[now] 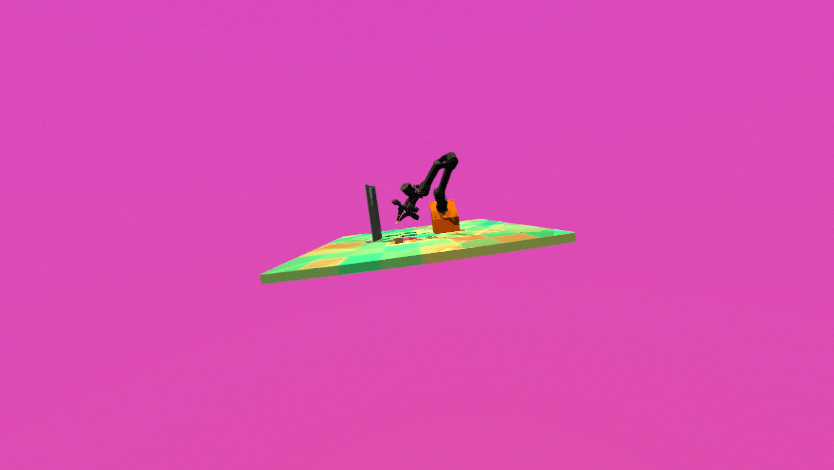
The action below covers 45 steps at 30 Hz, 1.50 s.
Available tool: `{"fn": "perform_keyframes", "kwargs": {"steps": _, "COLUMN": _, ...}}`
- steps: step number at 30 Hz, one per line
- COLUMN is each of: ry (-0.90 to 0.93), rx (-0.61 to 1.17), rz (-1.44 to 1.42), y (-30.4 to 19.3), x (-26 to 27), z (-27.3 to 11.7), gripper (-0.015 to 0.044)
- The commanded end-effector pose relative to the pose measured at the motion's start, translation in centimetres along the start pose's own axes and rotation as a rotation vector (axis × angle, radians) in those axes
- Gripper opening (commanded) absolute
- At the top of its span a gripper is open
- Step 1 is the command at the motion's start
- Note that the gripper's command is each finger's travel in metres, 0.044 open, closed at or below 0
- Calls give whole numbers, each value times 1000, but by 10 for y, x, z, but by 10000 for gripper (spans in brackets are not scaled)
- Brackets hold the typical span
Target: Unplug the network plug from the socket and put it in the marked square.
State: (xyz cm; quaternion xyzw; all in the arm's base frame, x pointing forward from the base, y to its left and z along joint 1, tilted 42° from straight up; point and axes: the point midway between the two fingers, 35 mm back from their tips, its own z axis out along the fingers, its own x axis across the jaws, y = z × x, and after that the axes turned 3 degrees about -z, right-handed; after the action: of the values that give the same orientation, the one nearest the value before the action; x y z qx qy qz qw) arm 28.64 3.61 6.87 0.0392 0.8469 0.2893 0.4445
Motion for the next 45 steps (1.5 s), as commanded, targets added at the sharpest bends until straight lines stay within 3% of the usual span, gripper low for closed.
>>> {"fn": "perform_keyframes", "kwargs": {"steps": 1, "ry": 65, "rx": -110, "rz": -45, "y": 17, "x": 21, "z": 3, "gripper": 0}}
{"fn": "perform_keyframes", "kwargs": {"steps": 5, "ry": 102, "rx": -182, "rz": -72, "y": 28, "x": 34, "z": 3, "gripper": 0}}
{"fn": "perform_keyframes", "kwargs": {"steps": 45, "ry": 106, "rx": -180, "rz": -73, "y": 29, "x": 47, "z": 22, "gripper": 0}}
